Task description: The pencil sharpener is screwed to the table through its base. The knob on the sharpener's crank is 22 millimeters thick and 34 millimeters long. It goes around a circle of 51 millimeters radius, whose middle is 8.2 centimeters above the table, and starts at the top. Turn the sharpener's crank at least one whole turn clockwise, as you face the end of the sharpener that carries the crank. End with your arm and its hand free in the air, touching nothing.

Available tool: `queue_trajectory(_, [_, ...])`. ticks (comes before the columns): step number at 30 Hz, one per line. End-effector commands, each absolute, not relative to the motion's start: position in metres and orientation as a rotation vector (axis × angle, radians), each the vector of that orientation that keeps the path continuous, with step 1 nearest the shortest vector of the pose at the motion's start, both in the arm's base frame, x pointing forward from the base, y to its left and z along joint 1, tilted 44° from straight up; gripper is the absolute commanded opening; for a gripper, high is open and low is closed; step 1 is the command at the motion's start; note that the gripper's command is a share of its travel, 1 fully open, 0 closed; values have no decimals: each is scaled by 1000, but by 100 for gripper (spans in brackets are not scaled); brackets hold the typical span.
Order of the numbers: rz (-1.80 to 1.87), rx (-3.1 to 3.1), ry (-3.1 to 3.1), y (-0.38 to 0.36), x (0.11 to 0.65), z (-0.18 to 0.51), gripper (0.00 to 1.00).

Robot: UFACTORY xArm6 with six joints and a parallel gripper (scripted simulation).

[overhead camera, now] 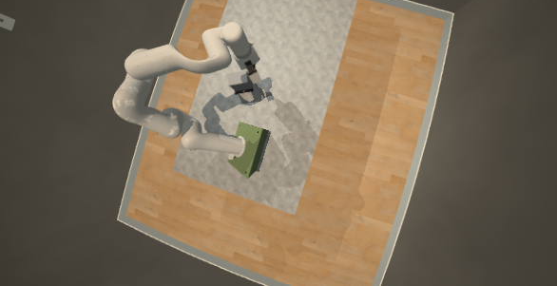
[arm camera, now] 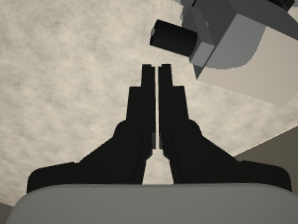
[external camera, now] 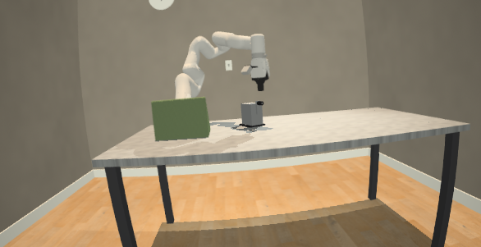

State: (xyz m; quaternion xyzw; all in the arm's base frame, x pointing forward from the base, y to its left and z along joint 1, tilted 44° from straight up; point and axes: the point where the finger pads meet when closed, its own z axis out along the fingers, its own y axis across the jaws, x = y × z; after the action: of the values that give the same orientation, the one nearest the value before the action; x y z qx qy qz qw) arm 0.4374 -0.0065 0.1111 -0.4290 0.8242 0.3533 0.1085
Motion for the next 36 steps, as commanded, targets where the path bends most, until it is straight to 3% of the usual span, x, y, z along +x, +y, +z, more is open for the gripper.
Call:
queue_trajectory(1, [990,-1429,2267,-7,439,112,0])
queue_trajectory(36, [605,-2184,1160,-8,439,112,0])
